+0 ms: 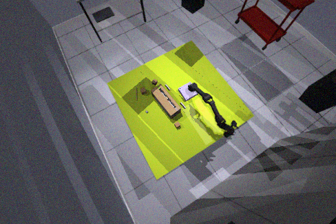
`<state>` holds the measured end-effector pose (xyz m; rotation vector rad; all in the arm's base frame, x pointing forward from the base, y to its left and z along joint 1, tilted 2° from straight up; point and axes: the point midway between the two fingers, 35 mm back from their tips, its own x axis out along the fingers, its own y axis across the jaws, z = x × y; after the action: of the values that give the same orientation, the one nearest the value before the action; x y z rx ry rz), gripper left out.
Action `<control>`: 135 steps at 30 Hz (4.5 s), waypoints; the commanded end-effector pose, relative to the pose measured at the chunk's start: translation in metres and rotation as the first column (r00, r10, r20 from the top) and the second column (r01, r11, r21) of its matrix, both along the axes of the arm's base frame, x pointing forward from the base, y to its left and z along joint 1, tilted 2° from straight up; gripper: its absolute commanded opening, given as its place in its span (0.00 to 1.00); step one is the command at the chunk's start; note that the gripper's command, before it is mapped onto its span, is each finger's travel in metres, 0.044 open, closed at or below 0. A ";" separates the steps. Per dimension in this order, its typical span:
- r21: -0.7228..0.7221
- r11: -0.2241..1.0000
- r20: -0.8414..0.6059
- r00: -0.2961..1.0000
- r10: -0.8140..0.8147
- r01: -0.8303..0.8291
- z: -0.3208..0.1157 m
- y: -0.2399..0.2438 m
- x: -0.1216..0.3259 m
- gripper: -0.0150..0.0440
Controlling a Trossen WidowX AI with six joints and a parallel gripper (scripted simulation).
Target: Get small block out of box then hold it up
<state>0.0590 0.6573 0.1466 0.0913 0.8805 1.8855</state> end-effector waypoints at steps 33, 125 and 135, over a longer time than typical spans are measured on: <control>-0.424 0.698 0.812 0.583 0.011 0.577 -0.001 -0.397 0.329 0.93; -0.938 0.237 0.341 0.805 0.485 0.255 -0.084 -0.721 0.208 0.93; -0.938 0.236 0.340 0.805 0.485 0.254 -0.084 -0.738 0.206 0.93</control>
<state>0.2652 -0.0763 0.0615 -1.3513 1.4822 0.9856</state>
